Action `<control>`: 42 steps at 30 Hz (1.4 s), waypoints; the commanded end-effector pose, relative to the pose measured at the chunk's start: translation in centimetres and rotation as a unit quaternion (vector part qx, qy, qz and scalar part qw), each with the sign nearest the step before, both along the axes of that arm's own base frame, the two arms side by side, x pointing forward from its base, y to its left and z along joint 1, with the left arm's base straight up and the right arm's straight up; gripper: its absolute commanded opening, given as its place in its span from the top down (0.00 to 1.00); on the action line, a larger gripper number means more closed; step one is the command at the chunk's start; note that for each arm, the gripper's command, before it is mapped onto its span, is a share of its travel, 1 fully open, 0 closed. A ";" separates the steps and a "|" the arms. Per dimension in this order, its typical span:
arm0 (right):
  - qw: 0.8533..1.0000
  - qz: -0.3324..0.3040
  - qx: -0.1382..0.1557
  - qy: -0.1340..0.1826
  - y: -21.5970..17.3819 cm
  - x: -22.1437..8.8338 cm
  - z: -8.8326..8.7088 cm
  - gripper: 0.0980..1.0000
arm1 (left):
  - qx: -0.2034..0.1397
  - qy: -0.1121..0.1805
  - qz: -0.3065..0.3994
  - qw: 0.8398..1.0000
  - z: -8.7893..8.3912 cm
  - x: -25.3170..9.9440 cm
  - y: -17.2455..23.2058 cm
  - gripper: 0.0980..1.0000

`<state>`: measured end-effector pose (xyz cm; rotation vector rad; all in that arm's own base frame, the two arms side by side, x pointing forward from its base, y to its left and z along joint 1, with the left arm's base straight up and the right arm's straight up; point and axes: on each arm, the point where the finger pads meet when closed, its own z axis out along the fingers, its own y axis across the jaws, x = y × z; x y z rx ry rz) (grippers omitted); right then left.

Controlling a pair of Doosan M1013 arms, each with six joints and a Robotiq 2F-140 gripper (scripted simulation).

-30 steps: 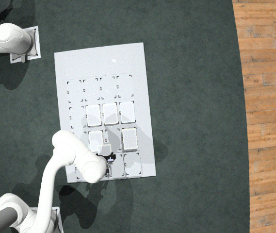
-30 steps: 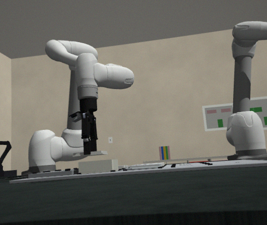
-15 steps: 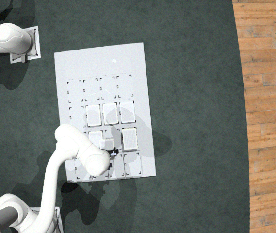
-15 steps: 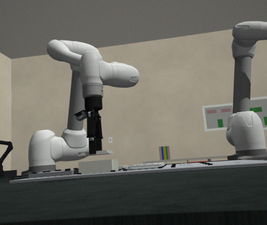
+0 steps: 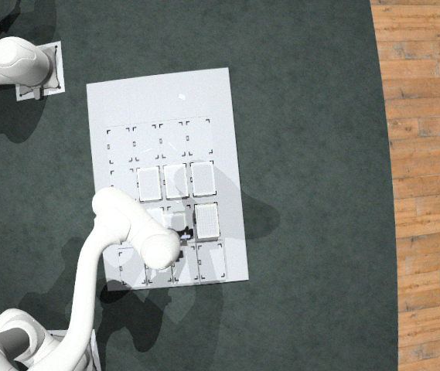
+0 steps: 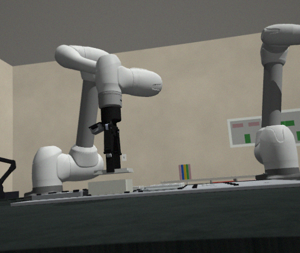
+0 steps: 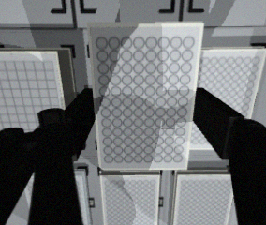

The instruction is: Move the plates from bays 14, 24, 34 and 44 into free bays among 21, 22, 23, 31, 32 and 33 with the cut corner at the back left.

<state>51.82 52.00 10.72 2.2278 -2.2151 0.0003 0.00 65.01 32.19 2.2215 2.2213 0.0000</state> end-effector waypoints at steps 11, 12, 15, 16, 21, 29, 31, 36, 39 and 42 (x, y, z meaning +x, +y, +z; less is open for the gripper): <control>1.000 0.000 0.001 0.000 2.3 1.5 0.1 1.00 | 0.001 0.000 0.000 1.000 0.1 0.0 0.0 0.00; 1.000 0.000 0.001 0.000 2.3 1.5 0.1 1.00 | 0.001 0.000 0.000 1.000 0.1 0.0 0.0 0.00; 1.000 0.000 0.001 0.000 2.3 1.5 0.1 1.00 | 0.001 0.000 0.000 1.000 0.1 0.0 0.0 0.00; 1.000 0.000 0.001 0.000 2.3 1.5 0.1 1.00 | 0.001 0.000 0.000 1.000 0.1 0.0 0.0 0.00; 1.000 0.000 0.001 0.000 2.3 1.5 -0.2 1.00 | 0.001 0.000 0.000 1.000 0.1 0.0 0.0 0.00; 1.000 0.000 0.001 0.000 2.2 1.4 -1.1 1.00 | 0.001 0.000 0.000 1.000 0.1 0.0 0.0 0.00; 1.000 0.000 0.001 0.000 2.2 1.4 -1.4 1.00 | 0.001 0.000 0.000 1.000 0.1 0.0 0.0 0.00; 1.000 0.000 0.001 0.000 2.2 1.4 -2.0 1.00 | 0.001 0.000 0.000 1.000 0.1 0.0 0.0 0.00; 1.000 0.000 0.001 0.000 2.2 1.4 -2.2 1.00 | 0.001 0.000 0.000 1.000 0.1 0.0 0.0 0.00; 1.000 0.000 0.001 0.000 2.2 1.4 -2.6 1.00 | 0.001 0.000 0.000 1.000 0.1 0.0 0.0 0.00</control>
